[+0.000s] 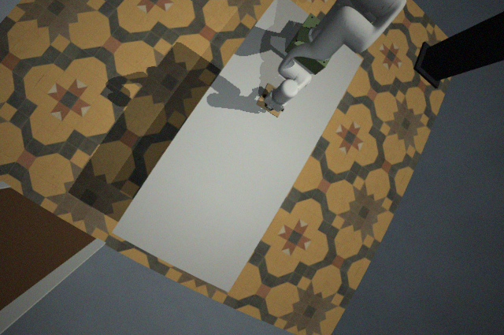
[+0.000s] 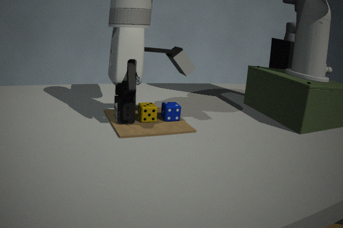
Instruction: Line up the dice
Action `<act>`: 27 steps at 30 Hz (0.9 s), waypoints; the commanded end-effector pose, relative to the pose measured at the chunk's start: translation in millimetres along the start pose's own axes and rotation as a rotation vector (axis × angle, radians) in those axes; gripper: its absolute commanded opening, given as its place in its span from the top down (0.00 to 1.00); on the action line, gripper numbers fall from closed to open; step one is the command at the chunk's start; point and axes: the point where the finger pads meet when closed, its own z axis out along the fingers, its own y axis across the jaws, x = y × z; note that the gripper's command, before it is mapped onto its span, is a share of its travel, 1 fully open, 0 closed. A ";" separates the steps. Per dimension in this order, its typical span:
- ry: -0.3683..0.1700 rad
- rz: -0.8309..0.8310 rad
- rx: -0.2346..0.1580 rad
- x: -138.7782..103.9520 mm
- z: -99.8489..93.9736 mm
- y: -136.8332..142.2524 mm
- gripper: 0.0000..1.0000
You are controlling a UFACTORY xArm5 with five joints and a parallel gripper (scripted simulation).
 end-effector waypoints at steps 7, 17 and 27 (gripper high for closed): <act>-0.003 0.000 0.000 -1.4 -1.2 0.0 0.61; -0.003 0.000 0.000 -1.4 -1.2 0.0 0.53; -0.003 0.000 0.000 -1.4 -1.4 0.1 0.53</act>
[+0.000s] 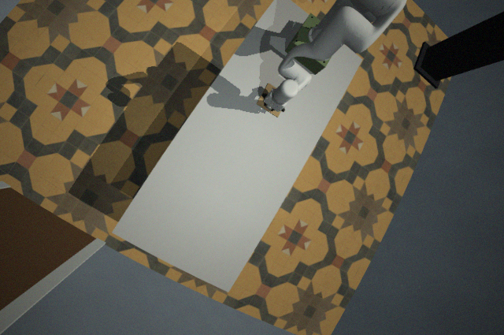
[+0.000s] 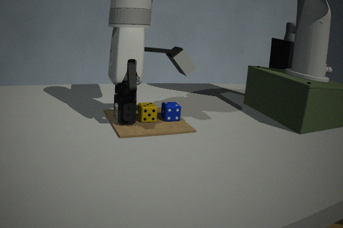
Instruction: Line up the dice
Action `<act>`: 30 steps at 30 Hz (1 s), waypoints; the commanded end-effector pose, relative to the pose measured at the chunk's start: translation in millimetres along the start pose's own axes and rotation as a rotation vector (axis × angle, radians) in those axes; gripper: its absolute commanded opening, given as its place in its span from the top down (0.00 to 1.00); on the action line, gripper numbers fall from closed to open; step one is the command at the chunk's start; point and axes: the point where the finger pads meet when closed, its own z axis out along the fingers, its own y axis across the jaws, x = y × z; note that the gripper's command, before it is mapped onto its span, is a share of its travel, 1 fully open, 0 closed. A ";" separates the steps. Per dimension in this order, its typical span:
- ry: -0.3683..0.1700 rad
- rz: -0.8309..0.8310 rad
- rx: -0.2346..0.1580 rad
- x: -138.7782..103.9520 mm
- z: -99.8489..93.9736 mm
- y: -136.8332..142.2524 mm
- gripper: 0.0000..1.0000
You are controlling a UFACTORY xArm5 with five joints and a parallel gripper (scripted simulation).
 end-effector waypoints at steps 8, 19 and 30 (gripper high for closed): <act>-0.004 0.000 0.000 -1.4 -18.8 1.3 0.53; -0.004 0.000 0.000 -1.2 -65.7 1.6 0.53; -0.004 0.000 0.000 -1.1 -90.6 1.8 0.53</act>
